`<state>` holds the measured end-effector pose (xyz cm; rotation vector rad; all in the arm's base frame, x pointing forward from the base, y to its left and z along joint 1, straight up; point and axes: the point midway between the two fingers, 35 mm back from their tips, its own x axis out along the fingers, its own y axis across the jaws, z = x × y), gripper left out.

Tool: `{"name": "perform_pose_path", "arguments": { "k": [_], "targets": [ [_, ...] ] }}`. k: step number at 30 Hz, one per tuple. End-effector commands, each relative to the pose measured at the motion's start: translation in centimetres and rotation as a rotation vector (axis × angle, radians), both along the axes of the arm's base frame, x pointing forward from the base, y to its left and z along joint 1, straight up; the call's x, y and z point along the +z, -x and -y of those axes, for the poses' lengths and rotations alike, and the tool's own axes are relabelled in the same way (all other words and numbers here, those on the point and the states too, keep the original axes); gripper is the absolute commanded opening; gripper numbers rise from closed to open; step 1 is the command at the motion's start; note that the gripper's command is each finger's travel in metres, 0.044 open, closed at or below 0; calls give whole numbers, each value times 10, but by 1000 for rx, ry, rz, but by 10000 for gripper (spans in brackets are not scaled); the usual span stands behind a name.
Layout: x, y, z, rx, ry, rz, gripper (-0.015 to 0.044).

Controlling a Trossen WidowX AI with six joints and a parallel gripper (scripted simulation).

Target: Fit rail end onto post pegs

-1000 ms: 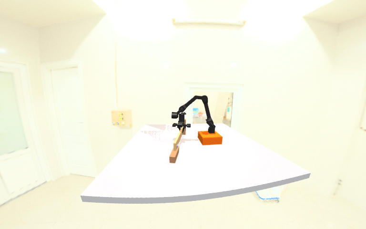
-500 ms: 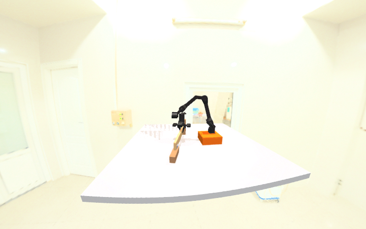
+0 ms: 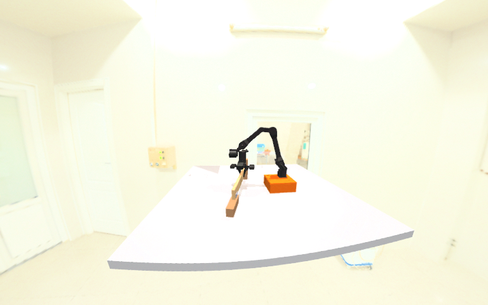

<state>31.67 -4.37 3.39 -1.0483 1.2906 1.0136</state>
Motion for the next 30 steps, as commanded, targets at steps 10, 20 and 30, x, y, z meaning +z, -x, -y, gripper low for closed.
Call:
{"name": "perform_pose_path", "arguments": {
  "k": [10, 20, 30],
  "targets": [
    [0, 0, 4, 4, 1, 4, 0],
    [1, 1, 7, 4, 2, 4, 0],
    [2, 2, 11, 4, 2, 4, 0]
  ]
}}
